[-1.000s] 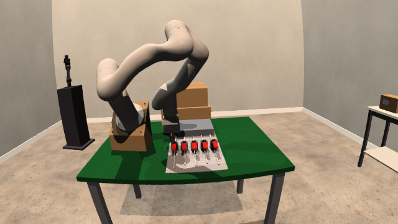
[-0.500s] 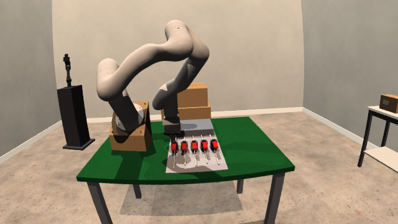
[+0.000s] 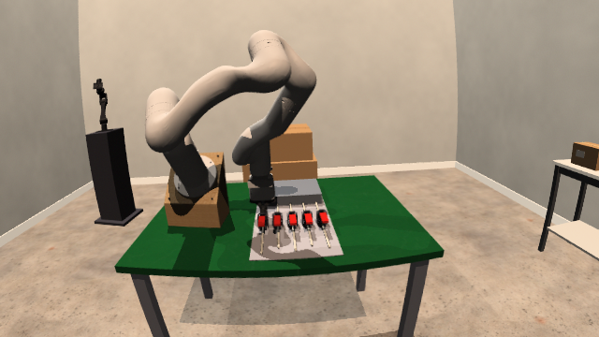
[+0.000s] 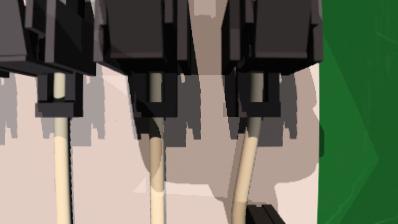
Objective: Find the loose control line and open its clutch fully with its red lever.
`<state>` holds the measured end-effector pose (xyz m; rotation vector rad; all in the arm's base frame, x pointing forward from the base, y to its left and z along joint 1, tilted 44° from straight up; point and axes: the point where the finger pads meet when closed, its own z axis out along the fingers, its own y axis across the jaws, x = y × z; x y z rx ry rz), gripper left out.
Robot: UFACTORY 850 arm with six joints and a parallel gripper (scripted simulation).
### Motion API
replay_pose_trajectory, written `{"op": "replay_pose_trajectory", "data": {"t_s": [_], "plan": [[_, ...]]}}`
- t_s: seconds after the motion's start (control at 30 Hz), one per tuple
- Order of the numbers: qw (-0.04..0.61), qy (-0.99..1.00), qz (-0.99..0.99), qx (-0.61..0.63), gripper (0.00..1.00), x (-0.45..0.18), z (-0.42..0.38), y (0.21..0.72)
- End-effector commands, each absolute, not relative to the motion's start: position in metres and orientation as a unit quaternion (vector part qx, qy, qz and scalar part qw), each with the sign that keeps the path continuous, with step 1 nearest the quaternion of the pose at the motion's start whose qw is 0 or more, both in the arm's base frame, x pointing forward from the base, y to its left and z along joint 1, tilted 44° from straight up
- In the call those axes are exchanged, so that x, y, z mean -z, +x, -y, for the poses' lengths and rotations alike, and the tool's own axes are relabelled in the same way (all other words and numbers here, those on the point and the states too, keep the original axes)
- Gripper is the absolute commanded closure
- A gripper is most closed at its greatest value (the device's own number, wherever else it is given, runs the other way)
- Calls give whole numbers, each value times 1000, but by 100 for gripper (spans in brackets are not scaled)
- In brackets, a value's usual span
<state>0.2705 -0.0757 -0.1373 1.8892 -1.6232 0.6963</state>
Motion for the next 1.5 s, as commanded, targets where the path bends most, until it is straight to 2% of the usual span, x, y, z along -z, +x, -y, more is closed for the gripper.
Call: {"op": "replay_pose_trajectory", "data": {"t_s": [0.0, 1.47], "plan": [[274, 703, 604, -259, 100, 138, 75, 276], [274, 703, 604, -259, 100, 139, 73, 290]]}}
